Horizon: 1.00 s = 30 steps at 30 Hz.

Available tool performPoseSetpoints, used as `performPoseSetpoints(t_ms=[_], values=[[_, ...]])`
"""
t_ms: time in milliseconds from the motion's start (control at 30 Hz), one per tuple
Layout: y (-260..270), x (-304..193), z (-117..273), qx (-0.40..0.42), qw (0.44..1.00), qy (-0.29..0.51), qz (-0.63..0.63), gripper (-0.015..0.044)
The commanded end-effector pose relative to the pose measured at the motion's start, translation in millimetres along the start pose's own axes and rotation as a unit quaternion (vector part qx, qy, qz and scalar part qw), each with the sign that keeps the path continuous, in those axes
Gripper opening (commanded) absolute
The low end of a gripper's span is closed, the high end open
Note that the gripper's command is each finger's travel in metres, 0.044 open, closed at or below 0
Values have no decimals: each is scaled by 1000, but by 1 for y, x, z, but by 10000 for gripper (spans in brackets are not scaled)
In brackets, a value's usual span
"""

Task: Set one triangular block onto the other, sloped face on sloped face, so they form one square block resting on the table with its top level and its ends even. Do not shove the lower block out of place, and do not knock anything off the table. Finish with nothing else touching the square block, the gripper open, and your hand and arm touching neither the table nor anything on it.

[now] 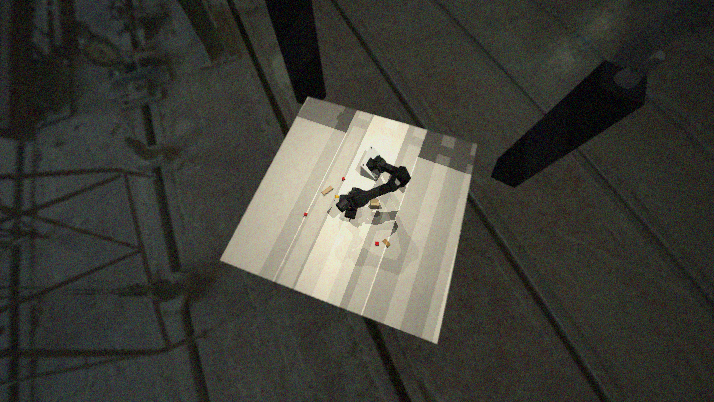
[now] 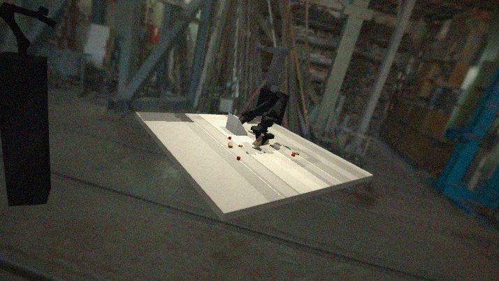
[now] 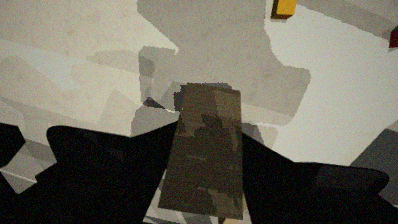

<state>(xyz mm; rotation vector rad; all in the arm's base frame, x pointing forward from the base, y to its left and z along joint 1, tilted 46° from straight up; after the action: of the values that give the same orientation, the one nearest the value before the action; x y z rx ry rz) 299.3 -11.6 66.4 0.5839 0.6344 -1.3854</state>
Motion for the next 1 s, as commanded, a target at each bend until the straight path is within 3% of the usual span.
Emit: performPoseSetpoints(t_ms=[0,967], values=[[-1,0,-1,-1,999,-2,-51,0],[-1,0,-27,0,999,0,-50,0]])
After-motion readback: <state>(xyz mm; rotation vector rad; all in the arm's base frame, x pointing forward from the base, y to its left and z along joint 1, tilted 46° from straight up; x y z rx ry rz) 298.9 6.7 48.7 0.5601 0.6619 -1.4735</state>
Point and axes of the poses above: the point midway between the two fingers, 35 mm back from their tips, its own z axis back along the fingers, its own y axis across the jaws, x = y × z, the point moved 9 cm from there along z, back along the fingers, and after that the axes turned 11 degrees about -z, right-handed, at the moved point
